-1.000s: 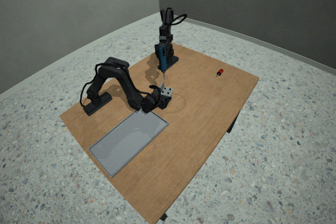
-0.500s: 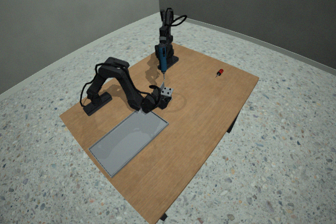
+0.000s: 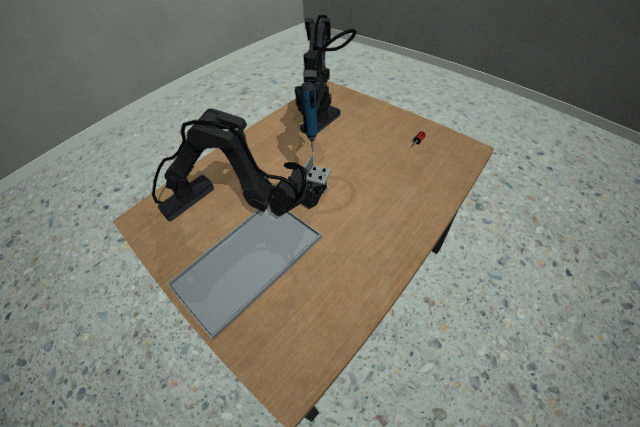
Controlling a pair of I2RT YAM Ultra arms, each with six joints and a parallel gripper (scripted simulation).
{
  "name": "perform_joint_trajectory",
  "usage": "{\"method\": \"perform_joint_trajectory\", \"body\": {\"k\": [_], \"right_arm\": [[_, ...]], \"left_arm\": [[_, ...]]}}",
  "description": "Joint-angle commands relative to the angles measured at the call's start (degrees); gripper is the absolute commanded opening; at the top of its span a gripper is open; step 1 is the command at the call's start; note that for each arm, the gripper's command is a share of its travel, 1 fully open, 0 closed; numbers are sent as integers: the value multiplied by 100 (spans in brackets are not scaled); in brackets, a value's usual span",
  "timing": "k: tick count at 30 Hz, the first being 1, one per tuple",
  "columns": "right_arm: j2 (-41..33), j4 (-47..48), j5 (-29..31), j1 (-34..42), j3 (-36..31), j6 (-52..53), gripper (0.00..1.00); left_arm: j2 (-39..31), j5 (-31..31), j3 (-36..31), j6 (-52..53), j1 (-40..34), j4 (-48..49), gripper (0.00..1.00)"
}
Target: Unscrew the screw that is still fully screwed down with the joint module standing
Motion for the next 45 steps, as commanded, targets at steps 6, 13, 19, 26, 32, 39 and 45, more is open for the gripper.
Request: {"method": "perform_joint_trajectory", "body": {"k": [6, 13, 19, 26, 32, 39, 45], "right_arm": [[-190, 23, -42, -73, -12, 34, 59], [-190, 23, -42, -73, -12, 34, 59], [-190, 23, -42, -73, -12, 34, 59], [-190, 23, -42, -73, -12, 34, 59], [-190, 23, -42, -73, -12, 34, 59], [-190, 23, -42, -73, -12, 34, 59], [-190, 23, -42, -73, -12, 34, 59]], "left_arm": [[-198, 34, 94, -44, 40, 580, 42], [-188, 33, 43, -47, 41, 573, 42], [-201, 32, 45, -48, 43, 557, 42], [-197, 31, 5, -48, 44, 549, 42], [-208, 30, 15, -49, 46, 533, 42], [-210, 29, -32, -51, 49, 510, 42], [-211, 29, -37, -50, 49, 506, 42]]}}
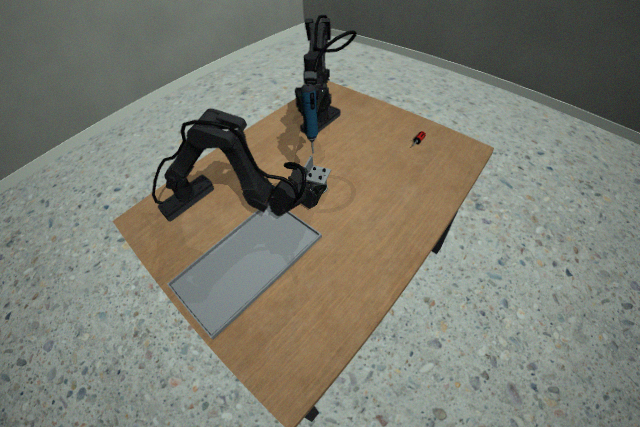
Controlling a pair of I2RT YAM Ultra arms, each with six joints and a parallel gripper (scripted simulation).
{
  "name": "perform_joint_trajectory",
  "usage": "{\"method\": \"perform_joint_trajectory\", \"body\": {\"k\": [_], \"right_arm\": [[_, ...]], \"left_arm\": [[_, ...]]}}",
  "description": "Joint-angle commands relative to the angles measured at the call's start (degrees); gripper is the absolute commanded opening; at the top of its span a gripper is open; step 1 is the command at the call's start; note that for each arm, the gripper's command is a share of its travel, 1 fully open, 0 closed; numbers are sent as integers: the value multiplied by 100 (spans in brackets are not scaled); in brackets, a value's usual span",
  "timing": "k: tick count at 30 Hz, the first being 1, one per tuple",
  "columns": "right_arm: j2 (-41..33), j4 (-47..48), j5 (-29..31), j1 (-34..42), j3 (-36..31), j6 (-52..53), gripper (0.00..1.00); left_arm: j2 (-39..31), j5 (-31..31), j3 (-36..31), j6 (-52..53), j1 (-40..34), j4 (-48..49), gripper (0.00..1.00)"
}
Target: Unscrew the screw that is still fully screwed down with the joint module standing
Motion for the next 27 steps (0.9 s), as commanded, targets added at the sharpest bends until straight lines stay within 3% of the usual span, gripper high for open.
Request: {"method": "perform_joint_trajectory", "body": {"k": [1, 27], "right_arm": [[-190, 23, -42, -73, -12, 34, 59], [-190, 23, -42, -73, -12, 34, 59]], "left_arm": [[-212, 29, 40, -42, 50, 457, 42], [54, 42, -235, -40, 63, 744, 42]]}}
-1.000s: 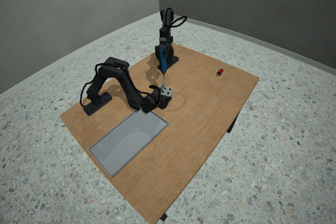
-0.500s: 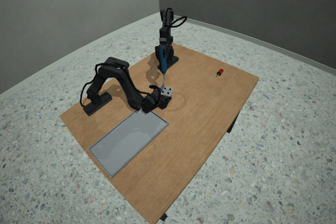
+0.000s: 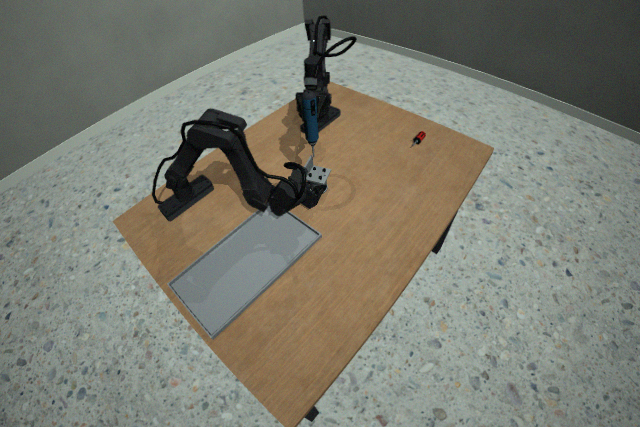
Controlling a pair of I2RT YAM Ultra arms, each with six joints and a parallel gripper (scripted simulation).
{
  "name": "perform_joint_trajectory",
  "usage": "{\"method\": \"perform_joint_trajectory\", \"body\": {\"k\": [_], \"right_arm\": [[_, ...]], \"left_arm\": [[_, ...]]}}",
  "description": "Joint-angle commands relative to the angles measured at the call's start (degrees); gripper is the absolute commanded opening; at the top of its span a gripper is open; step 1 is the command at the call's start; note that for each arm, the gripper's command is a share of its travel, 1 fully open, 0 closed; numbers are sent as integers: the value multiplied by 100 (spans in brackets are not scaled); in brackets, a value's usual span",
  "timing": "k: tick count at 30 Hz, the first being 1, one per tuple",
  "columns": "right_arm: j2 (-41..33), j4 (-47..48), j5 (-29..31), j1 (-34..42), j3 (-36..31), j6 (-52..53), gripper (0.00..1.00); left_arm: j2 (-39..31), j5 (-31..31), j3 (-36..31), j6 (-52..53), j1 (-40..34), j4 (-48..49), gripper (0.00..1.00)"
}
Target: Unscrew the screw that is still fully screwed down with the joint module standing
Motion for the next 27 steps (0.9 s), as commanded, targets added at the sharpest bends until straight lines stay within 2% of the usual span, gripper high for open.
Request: {"method": "perform_joint_trajectory", "body": {"k": [1, 23, 25, 27], "right_arm": [[-190, 23, -42, -73, -12, 34, 59], [-190, 23, -42, -73, -12, 34, 59], [-190, 23, -42, -73, -12, 34, 59], [-190, 23, -42, -73, -12, 34, 59]], "left_arm": [[59, 42, 33, -40, 62, 672, 42], [22, 46, 77, -38, 63, 798, 42], [143, 44, -149, -42, 64, 844, 42], [152, 45, -79, -41, 63, 902, 42]]}}
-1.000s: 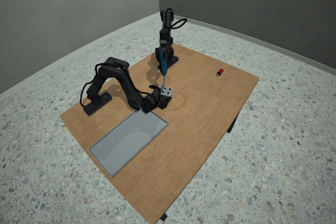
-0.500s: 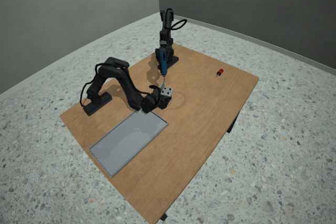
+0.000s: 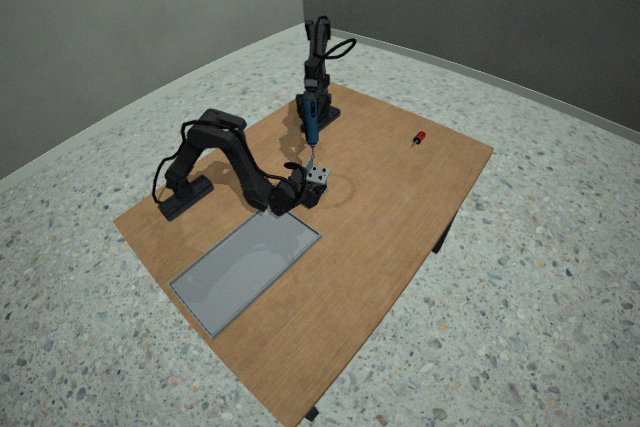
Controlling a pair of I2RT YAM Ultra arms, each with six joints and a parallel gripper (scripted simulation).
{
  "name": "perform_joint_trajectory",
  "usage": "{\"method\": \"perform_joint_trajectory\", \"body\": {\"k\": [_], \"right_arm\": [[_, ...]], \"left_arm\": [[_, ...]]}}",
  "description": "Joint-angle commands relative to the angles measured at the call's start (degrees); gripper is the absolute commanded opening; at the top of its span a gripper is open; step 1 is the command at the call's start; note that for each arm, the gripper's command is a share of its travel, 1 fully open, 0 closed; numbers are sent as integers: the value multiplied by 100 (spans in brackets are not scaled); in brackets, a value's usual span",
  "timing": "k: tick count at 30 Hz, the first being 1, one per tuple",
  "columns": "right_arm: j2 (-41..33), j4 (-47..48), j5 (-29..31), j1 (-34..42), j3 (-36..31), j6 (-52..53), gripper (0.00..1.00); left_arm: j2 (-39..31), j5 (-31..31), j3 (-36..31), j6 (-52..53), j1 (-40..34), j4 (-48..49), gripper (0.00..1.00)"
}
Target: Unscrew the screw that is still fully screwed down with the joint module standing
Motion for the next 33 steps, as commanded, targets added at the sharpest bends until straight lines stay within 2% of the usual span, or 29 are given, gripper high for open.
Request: {"method": "perform_joint_trajectory", "body": {"k": [1, 8, 33], "right_arm": [[-190, 23, -42, -73, -12, 34, 59], [-190, 23, -42, -73, -12, 34, 59], [-190, 23, -42, -73, -12, 34, 59]], "left_arm": [[49, 45, 81, -40, 63, 601, 42], [123, 44, -99, -40, 62, 765, 42], [236, 46, -121, -40, 64, 1051, 42]]}}
